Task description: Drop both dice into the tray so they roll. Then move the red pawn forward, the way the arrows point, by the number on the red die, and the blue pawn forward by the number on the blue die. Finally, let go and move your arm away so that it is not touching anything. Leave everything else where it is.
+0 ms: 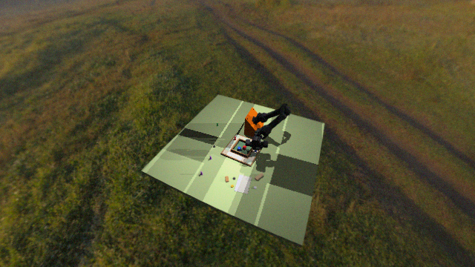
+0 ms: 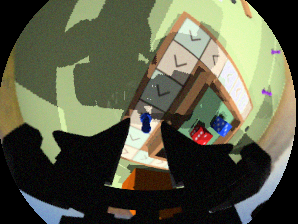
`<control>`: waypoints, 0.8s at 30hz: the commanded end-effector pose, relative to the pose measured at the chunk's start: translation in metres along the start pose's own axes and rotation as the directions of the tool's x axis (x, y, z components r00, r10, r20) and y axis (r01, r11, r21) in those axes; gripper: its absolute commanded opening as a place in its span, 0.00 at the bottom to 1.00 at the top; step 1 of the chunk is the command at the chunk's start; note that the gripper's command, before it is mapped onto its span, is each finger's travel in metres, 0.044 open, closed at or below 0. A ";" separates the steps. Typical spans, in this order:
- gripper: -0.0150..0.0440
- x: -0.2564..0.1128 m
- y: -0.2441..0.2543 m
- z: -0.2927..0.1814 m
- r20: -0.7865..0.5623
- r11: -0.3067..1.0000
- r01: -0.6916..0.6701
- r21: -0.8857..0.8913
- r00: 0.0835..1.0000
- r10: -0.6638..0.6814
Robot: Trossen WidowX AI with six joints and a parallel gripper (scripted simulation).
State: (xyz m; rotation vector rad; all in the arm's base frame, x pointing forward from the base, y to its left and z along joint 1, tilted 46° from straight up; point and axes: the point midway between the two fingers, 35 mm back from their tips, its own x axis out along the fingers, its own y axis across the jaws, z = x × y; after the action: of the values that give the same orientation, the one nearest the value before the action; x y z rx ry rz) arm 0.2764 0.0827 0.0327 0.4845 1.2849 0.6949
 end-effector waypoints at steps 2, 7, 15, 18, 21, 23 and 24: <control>0.83 -0.030 -0.001 0.002 -0.002 1.000 0.002 0.000 1.000 -0.002; 1.00 -0.049 -0.001 0.001 -0.005 1.000 -0.002 0.004 1.000 0.002; 1.00 -0.082 -0.042 -0.032 -0.010 0.992 0.045 0.116 0.999 -0.045; 1.00 -0.100 -0.060 -0.059 -0.018 0.981 0.052 0.188 0.999 -0.050; 1.00 -0.115 -0.071 -0.088 -0.021 0.966 0.039 0.254 0.999 -0.035; 1.00 -0.124 -0.074 -0.107 -0.017 0.955 0.019 0.294 1.000 -0.014; 1.00 -0.127 -0.074 -0.114 -0.014 0.951 0.008 0.309 1.000 -0.004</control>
State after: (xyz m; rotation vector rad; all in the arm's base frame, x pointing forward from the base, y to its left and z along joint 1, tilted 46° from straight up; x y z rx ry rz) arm 0.1939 -0.0540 0.0462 0.6586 1.3921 0.4973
